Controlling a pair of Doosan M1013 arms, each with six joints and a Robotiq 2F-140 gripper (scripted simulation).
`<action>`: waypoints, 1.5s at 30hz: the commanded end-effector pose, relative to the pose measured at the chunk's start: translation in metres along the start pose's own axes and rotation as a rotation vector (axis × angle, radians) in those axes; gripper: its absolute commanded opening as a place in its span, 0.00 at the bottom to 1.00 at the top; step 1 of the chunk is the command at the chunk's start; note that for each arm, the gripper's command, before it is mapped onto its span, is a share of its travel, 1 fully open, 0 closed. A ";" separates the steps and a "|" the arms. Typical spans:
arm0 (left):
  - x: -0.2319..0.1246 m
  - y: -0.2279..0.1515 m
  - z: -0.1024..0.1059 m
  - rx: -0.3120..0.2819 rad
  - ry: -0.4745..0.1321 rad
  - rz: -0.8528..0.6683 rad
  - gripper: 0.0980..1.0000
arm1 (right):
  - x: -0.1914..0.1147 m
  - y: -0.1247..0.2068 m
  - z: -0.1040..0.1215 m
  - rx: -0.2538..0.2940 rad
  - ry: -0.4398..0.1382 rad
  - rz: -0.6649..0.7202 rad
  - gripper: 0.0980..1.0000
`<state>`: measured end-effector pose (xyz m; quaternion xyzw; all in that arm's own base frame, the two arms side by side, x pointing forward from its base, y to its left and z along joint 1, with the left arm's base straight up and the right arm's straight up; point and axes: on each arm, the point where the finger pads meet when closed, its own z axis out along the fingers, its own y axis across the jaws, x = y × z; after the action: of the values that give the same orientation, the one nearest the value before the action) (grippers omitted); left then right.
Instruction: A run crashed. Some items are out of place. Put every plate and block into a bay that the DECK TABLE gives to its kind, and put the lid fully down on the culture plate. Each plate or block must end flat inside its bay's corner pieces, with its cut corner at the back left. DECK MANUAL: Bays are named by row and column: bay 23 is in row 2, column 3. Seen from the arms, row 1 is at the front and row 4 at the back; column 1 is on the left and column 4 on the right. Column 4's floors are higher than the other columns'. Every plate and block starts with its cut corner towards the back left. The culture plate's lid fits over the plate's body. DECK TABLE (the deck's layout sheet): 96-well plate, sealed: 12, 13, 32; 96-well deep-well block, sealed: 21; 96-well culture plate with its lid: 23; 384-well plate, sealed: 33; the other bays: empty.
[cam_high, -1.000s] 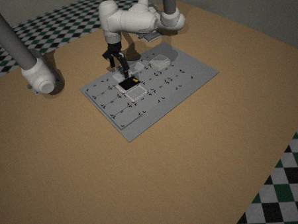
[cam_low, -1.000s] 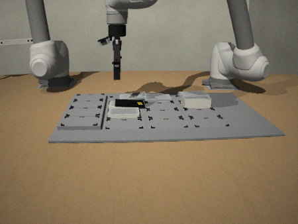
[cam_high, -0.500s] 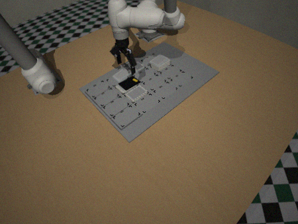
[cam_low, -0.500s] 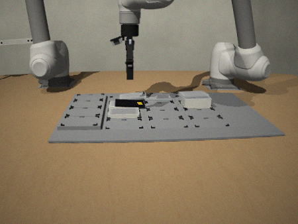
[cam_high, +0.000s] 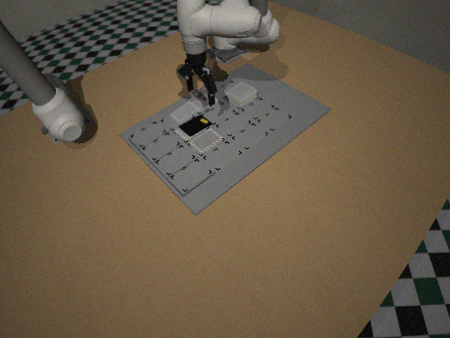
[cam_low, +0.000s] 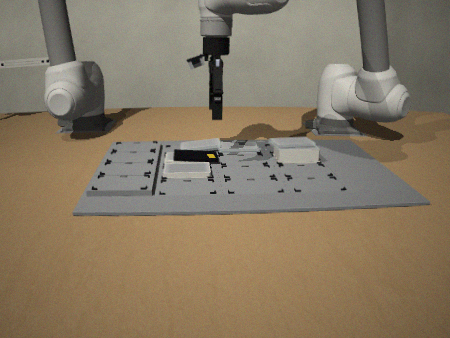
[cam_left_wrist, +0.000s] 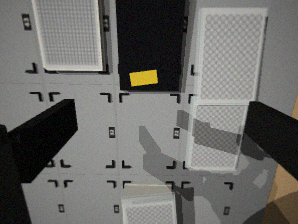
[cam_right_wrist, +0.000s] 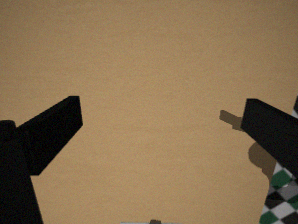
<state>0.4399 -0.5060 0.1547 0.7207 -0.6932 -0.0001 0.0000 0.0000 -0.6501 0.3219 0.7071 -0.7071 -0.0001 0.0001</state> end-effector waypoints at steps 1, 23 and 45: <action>-0.005 0.000 -0.001 0.001 0.001 0.000 1.00 | 0.000 0.000 -0.001 0.000 0.001 0.000 1.00; -0.086 0.000 -0.001 0.001 0.001 0.000 1.00 | 0.000 0.000 -0.001 0.000 0.001 0.000 1.00; -0.166 0.000 -0.001 0.001 0.001 0.000 1.00 | 0.000 0.000 -0.001 0.000 0.001 0.000 1.00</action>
<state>0.4338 -0.3486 0.1547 0.7207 -0.6933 -0.0001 0.0000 0.0000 -0.6501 0.3219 0.7071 -0.7071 -0.0001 0.0001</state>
